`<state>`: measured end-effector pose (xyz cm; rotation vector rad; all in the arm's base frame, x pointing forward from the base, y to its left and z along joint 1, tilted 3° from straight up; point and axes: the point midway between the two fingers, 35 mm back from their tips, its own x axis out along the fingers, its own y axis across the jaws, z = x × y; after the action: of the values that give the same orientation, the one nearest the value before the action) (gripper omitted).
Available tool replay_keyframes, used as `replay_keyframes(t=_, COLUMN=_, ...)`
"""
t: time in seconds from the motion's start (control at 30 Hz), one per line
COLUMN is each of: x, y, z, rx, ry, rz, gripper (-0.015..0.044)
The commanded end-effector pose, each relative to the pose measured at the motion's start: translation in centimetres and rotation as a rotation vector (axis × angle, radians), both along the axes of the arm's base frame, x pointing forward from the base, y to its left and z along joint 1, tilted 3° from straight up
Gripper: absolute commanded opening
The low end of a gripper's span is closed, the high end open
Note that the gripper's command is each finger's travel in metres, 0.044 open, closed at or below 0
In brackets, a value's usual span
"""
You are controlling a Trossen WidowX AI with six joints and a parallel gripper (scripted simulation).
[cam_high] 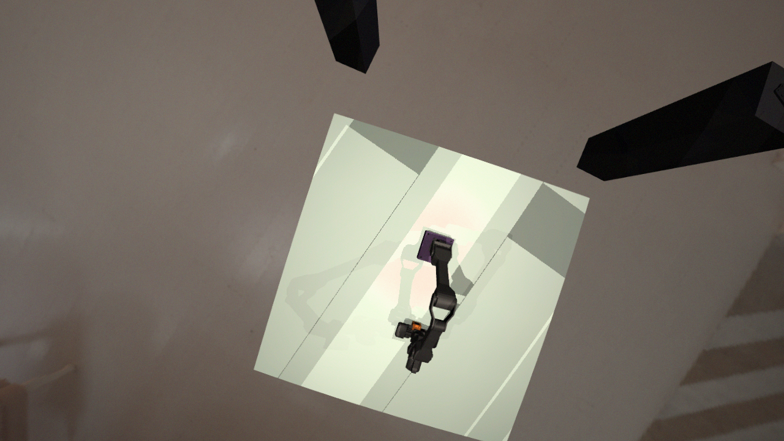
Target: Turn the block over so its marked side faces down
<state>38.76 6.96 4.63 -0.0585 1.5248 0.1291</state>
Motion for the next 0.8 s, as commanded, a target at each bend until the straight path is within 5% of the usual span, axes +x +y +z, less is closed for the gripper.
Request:
replay_keyframes(t=0.0, x=0.2, y=0.03, z=1.39, rx=0.005, ry=-0.015, rz=-0.001, gripper=0.0)
replay_keyframes(t=0.77, x=0.54, y=0.12, z=0.41, rx=0.038, ry=-0.308, rz=-0.012, gripper=0.0)
